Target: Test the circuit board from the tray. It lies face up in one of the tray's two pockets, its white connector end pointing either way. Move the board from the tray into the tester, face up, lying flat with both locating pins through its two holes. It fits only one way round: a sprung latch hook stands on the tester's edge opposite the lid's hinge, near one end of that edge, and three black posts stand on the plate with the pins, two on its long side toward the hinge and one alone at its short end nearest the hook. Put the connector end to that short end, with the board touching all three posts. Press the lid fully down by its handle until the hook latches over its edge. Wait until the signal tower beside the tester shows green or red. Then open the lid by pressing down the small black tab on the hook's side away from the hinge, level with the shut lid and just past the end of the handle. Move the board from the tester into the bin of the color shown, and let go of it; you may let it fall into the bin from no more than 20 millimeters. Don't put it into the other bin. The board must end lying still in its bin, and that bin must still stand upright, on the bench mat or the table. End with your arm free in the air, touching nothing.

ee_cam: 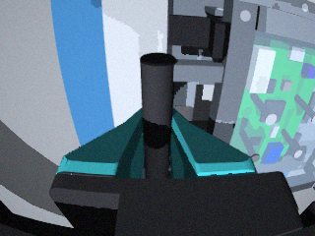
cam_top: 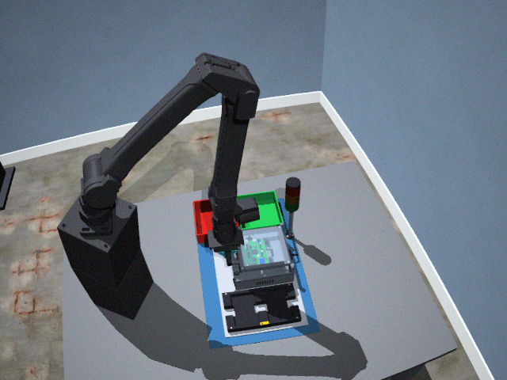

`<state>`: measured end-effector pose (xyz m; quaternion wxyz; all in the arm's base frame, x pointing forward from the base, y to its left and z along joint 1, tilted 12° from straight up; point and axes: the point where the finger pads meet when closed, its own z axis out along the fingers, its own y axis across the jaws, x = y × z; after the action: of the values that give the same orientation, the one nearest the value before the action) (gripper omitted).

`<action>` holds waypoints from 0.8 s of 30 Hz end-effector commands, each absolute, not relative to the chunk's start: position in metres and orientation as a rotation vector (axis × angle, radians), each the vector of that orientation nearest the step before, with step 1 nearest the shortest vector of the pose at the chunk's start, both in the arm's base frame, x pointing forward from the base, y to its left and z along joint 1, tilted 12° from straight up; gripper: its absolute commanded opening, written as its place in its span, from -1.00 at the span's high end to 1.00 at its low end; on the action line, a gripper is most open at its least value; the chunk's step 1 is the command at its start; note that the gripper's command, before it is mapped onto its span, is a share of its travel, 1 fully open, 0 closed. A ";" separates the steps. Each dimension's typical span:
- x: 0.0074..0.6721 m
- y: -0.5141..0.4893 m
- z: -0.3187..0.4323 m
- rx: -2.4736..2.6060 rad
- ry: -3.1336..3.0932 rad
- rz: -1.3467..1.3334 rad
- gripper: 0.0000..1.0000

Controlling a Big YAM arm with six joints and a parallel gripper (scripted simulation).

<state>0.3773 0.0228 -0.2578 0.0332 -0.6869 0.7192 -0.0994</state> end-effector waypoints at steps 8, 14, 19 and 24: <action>0.383 0.017 -0.277 -2.112 2.219 -0.303 1.00; 0.383 0.017 -0.277 -2.112 2.219 -0.303 1.00; 0.383 0.016 -0.279 -2.112 2.219 -0.303 1.00; 0.383 0.016 -0.280 -2.112 2.219 -0.303 1.00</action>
<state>0.3775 0.0227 -0.2595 0.0333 -0.6869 0.7192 -0.0995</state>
